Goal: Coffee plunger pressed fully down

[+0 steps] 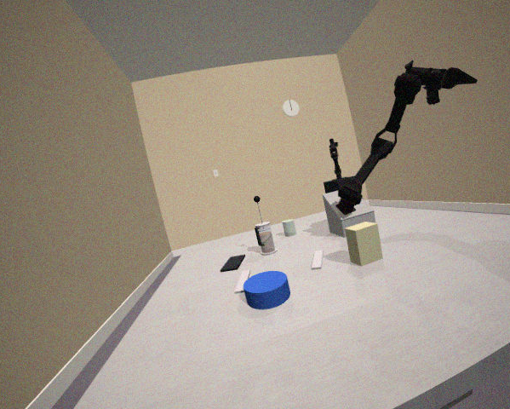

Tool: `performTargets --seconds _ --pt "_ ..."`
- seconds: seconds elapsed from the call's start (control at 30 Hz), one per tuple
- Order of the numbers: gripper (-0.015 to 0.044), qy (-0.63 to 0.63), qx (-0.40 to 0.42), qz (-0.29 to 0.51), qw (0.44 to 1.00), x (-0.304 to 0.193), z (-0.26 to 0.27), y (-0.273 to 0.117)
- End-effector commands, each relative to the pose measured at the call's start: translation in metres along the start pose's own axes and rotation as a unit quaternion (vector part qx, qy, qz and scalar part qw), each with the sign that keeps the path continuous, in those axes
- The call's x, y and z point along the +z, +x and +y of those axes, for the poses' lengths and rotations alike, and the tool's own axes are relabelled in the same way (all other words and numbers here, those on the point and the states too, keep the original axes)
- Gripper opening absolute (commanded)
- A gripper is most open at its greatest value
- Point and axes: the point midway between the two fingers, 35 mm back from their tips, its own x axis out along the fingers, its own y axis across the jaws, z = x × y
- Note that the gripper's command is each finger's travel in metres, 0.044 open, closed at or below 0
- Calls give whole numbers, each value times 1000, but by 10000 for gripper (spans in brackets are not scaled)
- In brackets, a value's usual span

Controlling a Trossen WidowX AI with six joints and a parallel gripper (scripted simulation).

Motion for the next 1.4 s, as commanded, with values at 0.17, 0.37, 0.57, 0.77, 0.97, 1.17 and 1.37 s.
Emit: performTargets --seconds 0.17,0.37,0.57,0.77,0.97,1.17,1.37 --pt "440 73 3 20 997 -17 31 3" --pt "440 117 -11 52 992 -34 52 7" --pt "440 158 -16 77 984 -46 74 4" --pt "440 243 9 125 962 -66 131 1" --pt "440 278 -5 181 943 -83 157 -7" --pt "440 314 6 219 924 -90 195 -19" --pt "440 349 28 248 903 -95 230 -31"
